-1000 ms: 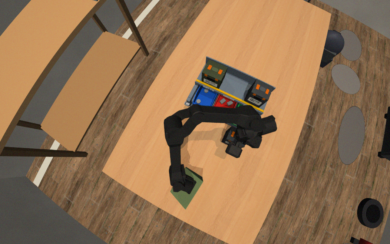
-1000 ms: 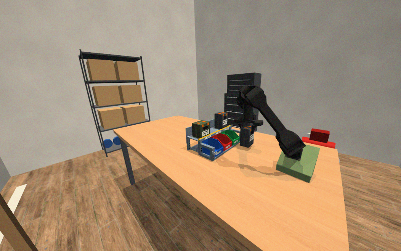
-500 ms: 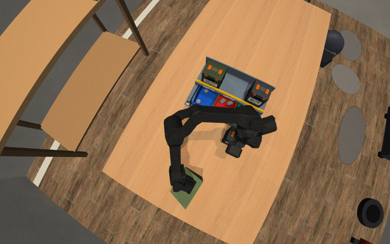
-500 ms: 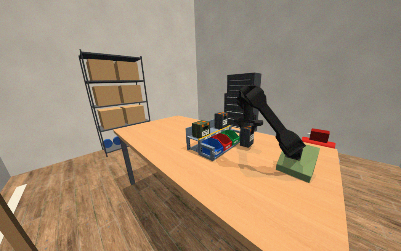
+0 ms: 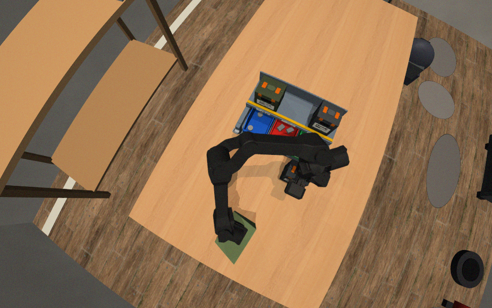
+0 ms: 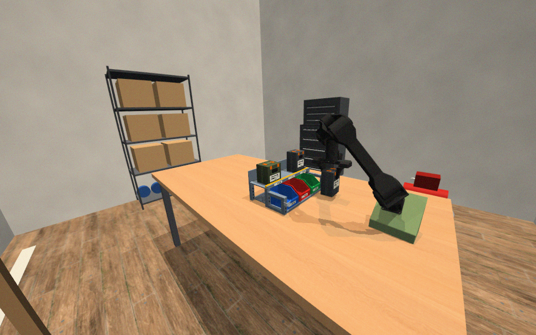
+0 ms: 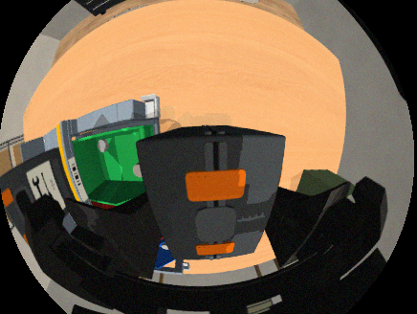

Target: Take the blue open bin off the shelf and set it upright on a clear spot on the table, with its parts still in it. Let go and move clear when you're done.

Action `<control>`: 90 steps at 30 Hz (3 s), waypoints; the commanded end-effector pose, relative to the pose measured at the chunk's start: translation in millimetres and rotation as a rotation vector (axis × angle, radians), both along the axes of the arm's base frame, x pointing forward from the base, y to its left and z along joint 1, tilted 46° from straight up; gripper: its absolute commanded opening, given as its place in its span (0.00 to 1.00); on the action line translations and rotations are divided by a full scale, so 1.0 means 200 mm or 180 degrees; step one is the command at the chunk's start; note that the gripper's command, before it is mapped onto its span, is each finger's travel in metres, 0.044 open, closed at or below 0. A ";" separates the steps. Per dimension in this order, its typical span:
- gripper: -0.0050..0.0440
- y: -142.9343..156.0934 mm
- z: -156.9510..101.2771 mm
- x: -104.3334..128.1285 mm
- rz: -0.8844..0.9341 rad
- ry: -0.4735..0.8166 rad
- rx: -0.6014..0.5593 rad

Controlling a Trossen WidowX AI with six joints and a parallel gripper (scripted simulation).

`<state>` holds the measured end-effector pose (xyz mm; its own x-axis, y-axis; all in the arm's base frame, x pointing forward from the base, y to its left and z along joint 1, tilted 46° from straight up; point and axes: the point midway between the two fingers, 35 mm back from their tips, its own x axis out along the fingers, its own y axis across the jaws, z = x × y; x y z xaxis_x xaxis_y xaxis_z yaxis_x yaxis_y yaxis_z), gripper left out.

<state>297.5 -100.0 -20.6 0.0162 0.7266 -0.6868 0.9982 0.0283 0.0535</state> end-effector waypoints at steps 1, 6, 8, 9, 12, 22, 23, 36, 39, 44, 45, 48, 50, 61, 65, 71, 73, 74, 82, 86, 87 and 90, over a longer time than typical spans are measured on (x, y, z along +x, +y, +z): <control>0.10 -0.06 0.06 0.02 -0.0090 -0.0109 -0.0086; 0.10 -0.06 0.06 0.02 -0.0090 -0.0109 -0.0086; 0.10 -0.01 0.02 0.02 -0.0026 -0.0072 -0.0053; 0.10 0.00 0.01 0.02 -0.0042 -0.0081 -0.0062; 0.10 0.02 -0.01 0.02 -0.0090 -0.0109 -0.0086; 0.10 0.02 -0.01 0.02 -0.0090 -0.0109 -0.0086; 0.10 0.02 -0.01 0.02 -0.0090 -0.0109 -0.0086; 0.97 0.05 -0.04 0.02 -0.0016 -0.0069 -0.0053; 0.97 0.05 -0.04 0.02 -0.0016 -0.0069 -0.0053; 0.97 0.05 -0.04 0.02 -0.0015 -0.0065 -0.0059; 0.97 0.05 -0.04 0.02 -0.0015 -0.0065 -0.0059; 0.97 0.05 -0.04 0.02 -0.0015 -0.0065 -0.0059; 0.97 0.05 -0.04 0.02 -0.0015 -0.0065 -0.0059; 0.97 0.05 -0.04 0.02 -0.0015 -0.0065 -0.0059; 0.97 0.05 -0.04 0.02 -0.0015 -0.0065 -0.0059; 0.97 0.05 -0.04 0.02 -0.0015 -0.0065 -0.0059; 0.97 0.05 -0.04 0.02 -0.0015 -0.0065 -0.0059; 0.97 0.05 -0.04 0.02 -0.0015 -0.0065 -0.0059; 0.97 0.05 -0.04 0.02 -0.0015 -0.0065 -0.0059; 0.97 0.05 -0.04 0.02 -0.0015 -0.0065 -0.0059; 0.97 0.05 -0.04 0.02 -0.0015 -0.0065 -0.0059; 0.97 0.05 -0.04 0.02 -0.0015 -0.0065 -0.0059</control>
<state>297.9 -87.9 -31.9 0.0229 0.7205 -0.6931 0.9979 0.0254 0.0594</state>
